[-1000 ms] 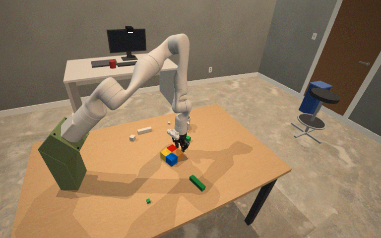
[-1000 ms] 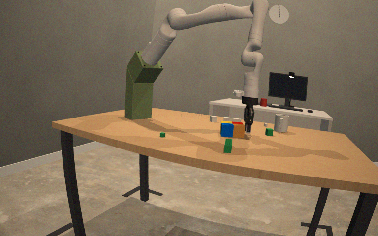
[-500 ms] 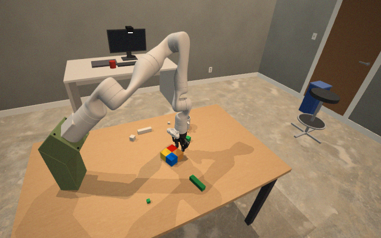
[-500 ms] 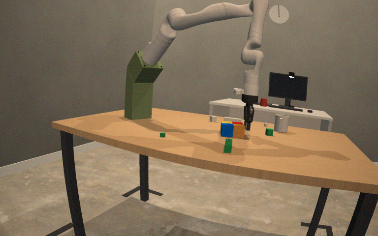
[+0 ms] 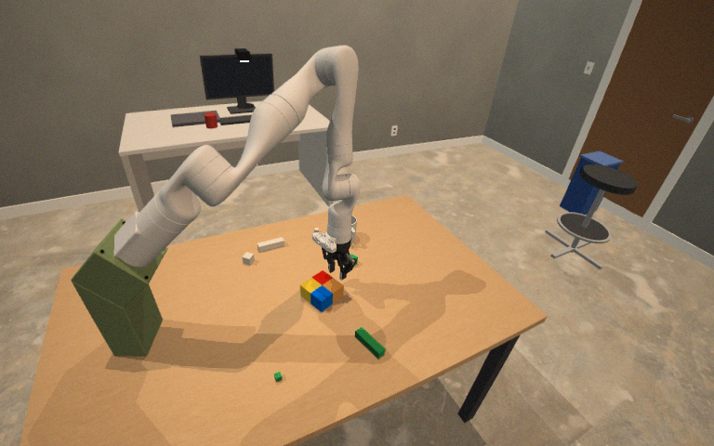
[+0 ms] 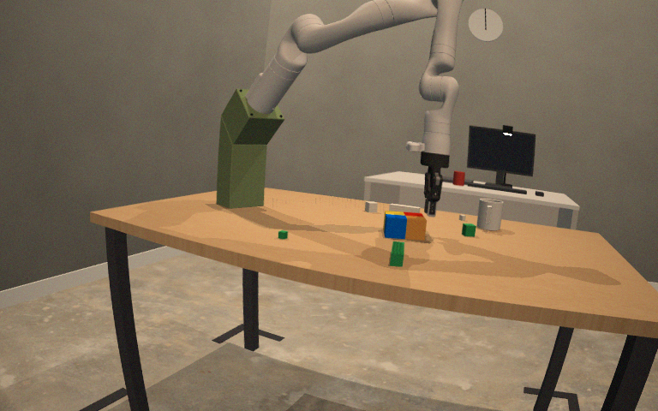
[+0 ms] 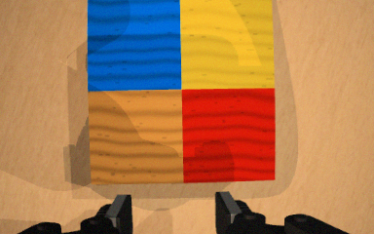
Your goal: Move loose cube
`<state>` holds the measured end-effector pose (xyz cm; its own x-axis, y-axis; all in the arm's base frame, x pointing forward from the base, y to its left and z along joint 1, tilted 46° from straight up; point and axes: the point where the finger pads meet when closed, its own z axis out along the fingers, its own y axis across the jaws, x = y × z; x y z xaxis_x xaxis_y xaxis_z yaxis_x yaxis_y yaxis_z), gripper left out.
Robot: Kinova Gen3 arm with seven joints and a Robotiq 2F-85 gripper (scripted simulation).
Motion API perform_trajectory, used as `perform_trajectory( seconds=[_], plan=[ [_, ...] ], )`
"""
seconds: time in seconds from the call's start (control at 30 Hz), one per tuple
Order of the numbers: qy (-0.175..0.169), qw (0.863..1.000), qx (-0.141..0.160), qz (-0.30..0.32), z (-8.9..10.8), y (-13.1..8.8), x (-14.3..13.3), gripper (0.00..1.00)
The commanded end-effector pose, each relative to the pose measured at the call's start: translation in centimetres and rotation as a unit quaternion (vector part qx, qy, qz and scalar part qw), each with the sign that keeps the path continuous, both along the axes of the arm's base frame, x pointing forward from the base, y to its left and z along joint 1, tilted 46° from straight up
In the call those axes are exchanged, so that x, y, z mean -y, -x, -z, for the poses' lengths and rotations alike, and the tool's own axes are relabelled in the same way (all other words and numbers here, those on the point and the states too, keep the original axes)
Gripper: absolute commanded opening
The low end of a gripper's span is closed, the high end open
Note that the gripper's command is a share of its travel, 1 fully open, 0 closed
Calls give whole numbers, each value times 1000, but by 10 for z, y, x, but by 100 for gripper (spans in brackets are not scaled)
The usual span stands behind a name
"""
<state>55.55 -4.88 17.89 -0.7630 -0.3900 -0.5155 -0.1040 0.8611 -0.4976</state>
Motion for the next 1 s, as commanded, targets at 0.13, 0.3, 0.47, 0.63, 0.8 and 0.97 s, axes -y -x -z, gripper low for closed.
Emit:
perform_trajectory(
  seconds=[0.13, 0.3, 0.47, 0.63, 0.8, 0.97],
  plan=[
    [-8, 1000, 4, -5, -20, 13, -16, 53],
    [-8, 1000, 4, -5, -25, 18, -18, 53],
    [-8, 1000, 4, -5, -32, 24, -21, 53],
    [-8, 1000, 4, -5, -37, 29, -23, 53],
    [-8, 1000, 4, -5, -38, 30, -24, 53],
    [-8, 1000, 4, -5, -40, 31, -24, 53]
  ],
)
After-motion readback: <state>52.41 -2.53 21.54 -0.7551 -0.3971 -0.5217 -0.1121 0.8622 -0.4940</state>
